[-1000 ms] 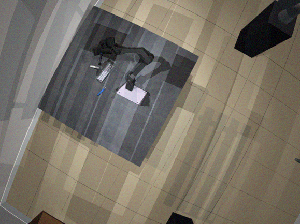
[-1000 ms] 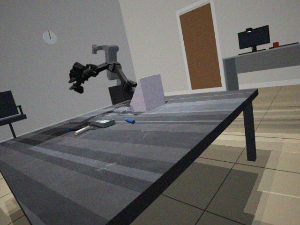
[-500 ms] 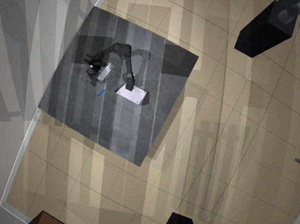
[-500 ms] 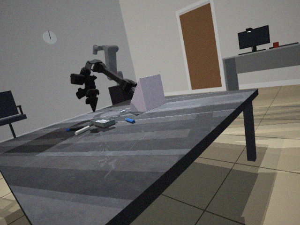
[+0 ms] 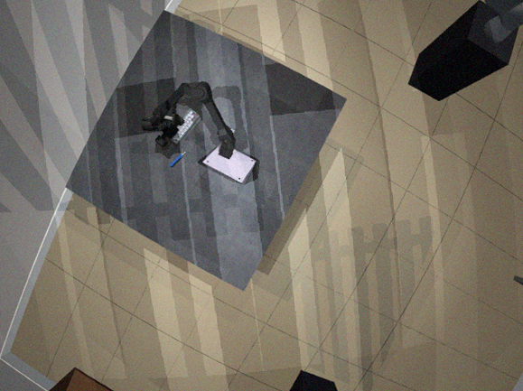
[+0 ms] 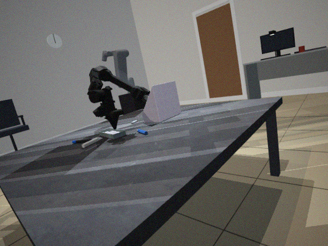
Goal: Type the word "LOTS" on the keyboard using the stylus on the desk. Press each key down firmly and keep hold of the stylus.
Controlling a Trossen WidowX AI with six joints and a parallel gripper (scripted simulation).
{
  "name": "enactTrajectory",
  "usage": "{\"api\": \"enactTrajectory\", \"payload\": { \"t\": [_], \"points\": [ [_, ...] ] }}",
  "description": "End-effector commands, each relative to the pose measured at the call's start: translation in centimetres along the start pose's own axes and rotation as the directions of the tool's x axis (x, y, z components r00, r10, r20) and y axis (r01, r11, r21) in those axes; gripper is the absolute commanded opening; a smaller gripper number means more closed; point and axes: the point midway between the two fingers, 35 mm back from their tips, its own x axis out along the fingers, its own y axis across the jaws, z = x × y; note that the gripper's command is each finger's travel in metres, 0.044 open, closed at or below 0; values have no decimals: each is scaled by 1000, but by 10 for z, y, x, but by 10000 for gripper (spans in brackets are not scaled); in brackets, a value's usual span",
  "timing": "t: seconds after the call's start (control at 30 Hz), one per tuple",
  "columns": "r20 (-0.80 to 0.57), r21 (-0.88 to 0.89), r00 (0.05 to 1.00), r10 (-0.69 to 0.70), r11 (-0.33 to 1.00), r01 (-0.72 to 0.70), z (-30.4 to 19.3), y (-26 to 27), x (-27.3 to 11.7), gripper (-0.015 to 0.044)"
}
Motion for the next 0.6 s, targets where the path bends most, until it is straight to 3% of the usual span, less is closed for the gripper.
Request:
{"api": "enactTrajectory", "payload": {
  "t": [0.0,0.23,0.57],
  "points": [
    [-2,-4,1000,-10,1000,10,0,1,1,0],
    [-2,-5,1000,-13,1000,13,0,-65,1,0],
    [-2,-5,1000,-14,1000,14,0,-67,1,0]
  ]
}}
